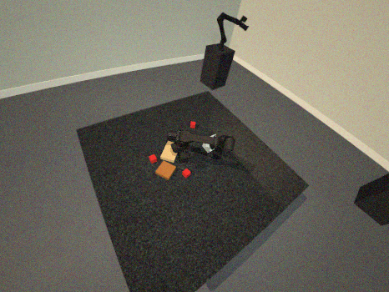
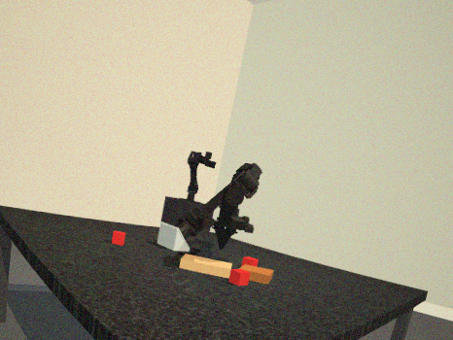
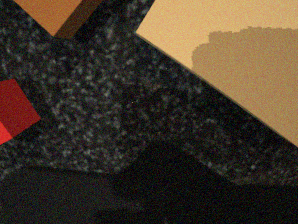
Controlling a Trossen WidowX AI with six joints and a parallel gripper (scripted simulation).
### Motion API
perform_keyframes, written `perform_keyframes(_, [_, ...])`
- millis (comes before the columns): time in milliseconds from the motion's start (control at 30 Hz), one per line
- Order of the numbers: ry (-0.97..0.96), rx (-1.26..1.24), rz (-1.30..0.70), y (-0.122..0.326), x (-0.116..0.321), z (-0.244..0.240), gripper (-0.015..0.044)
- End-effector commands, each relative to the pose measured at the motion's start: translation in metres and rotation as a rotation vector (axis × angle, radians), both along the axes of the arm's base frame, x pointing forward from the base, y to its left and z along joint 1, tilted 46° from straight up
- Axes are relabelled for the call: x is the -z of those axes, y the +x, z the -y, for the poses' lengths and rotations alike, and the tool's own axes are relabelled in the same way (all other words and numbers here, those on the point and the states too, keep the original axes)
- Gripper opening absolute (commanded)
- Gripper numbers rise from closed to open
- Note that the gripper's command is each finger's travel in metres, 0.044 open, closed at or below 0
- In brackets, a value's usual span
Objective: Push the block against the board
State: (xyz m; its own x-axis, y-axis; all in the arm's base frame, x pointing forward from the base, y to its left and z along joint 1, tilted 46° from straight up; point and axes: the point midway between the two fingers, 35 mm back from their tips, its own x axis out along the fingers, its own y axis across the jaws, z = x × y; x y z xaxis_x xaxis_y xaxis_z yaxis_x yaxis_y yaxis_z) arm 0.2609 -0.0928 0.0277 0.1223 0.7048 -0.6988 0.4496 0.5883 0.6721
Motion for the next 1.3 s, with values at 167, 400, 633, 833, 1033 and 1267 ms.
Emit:
perform_keyframes(167, [0.016, 0.165, -0.164, 0.030, 0.056, 0.077, 0.0000])
perform_keyframes(400, [0.037, 0.300, -0.296, 0.034, 0.117, 0.130, 0.0000])
perform_keyframes(633, [0.041, 0.321, -0.317, 0.034, 0.131, 0.137, 0.0000])
perform_keyframes(833, [0.044, 0.320, -0.316, 0.041, 0.169, 0.100, 0.0000])
perform_keyframes(1033, [0.044, 0.320, -0.316, 0.040, 0.168, 0.099, 0.0000])
perform_keyframes(1267, [0.044, 0.320, -0.317, 0.035, 0.163, 0.094, 0.0000])
